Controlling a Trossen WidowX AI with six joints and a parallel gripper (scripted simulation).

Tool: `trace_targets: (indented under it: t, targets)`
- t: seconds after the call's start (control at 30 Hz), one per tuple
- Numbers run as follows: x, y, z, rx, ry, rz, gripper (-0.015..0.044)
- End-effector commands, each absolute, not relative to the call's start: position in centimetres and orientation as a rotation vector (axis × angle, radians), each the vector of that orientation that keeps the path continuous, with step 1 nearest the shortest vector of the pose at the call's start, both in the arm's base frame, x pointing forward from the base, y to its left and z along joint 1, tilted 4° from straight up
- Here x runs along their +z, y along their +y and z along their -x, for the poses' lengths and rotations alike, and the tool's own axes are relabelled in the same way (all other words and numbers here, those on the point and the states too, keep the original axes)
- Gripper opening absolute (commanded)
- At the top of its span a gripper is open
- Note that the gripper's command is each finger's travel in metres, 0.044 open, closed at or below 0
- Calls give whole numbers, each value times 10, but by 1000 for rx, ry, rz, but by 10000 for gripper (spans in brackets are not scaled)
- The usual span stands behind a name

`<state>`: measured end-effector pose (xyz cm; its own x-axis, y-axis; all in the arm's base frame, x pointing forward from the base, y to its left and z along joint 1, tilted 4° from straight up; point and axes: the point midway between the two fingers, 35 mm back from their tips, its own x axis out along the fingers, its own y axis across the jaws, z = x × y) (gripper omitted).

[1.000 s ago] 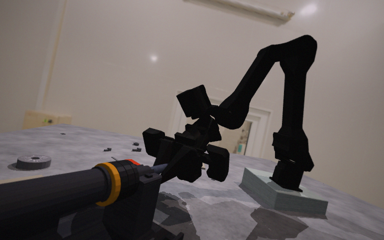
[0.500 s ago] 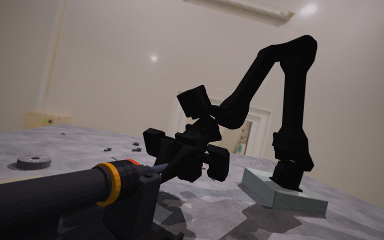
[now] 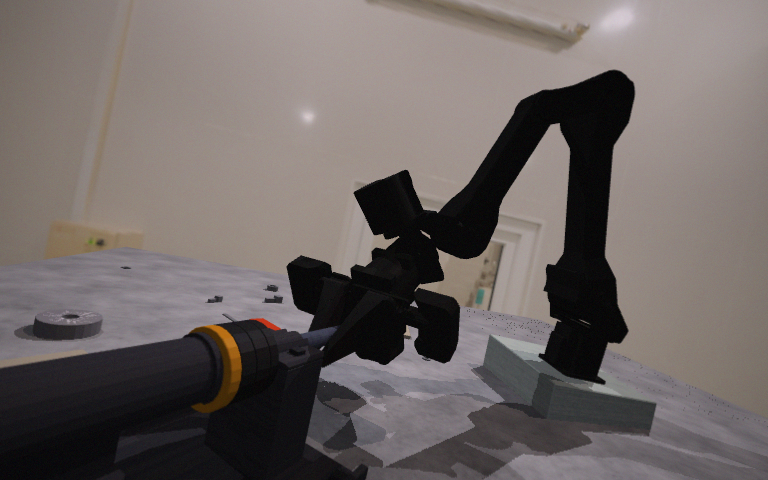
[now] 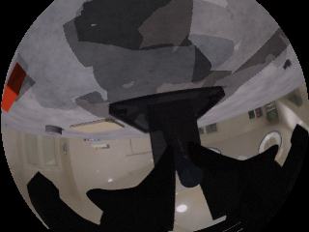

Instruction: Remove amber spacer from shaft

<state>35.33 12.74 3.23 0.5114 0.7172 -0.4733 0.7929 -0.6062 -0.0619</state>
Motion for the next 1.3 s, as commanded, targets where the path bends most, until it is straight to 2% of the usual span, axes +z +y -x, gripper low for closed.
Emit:
trace_targets:
  t: [0.0, 1.27]
  targets:
    - [32, 127, -353, -692, 1303, -2583, 0]
    - [32, 124, -351, -693, 1303, -2583, 0]
